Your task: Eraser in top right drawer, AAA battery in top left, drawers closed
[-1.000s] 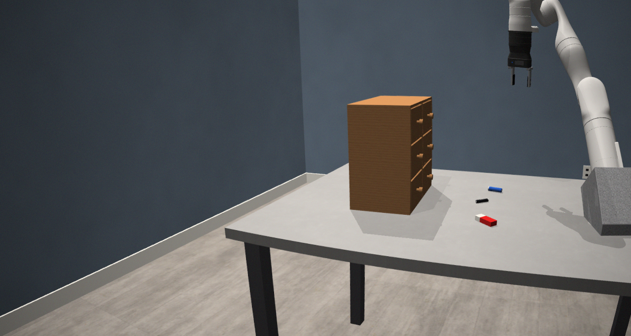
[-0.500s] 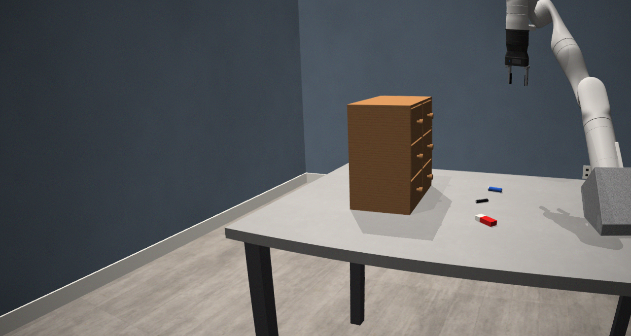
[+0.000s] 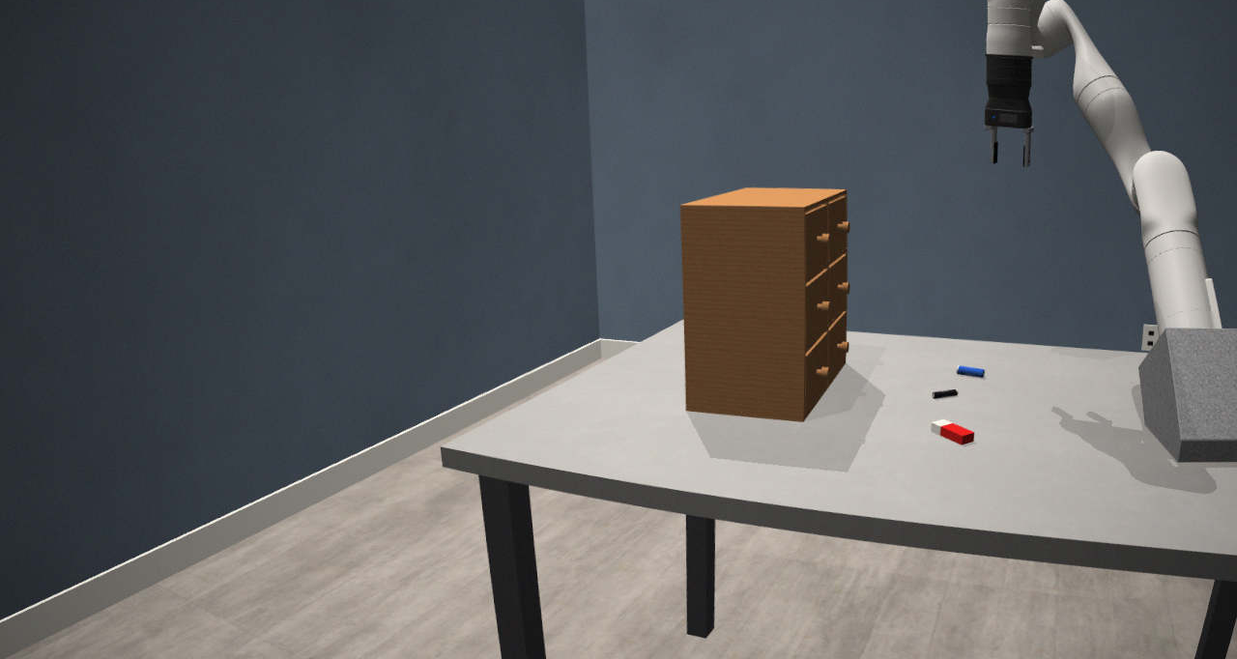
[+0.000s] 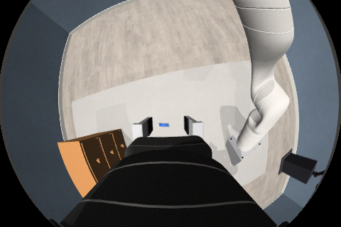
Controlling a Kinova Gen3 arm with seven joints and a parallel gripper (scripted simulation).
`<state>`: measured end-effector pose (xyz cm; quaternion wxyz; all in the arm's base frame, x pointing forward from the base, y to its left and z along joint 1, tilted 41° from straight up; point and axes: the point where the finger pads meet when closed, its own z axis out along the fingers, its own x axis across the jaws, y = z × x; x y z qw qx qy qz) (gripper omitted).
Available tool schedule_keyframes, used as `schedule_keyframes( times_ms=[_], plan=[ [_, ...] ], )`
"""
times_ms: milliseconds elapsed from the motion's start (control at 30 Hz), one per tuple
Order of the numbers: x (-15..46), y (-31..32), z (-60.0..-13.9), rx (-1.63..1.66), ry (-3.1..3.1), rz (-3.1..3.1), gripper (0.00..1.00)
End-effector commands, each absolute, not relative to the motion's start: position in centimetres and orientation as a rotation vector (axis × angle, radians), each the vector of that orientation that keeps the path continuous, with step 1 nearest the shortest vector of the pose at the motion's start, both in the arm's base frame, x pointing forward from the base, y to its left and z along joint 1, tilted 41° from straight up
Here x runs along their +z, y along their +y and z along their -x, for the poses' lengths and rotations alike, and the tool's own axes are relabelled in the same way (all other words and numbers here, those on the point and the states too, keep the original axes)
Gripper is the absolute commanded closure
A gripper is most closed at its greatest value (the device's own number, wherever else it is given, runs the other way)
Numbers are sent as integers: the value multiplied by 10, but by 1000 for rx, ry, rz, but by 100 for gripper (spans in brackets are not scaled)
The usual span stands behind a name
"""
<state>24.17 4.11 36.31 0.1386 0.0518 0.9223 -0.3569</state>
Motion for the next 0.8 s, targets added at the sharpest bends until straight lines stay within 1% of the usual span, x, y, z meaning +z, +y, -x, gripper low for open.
schedule_keyframes(
  times_ms=[0,433,767],
  plan=[
    [362,44,-242,-1031,2672,-136,0],
    [358,52,-247,-1030,2683,-111,0],
    [328,112,-273,-1007,2773,50,0]
  ],
)
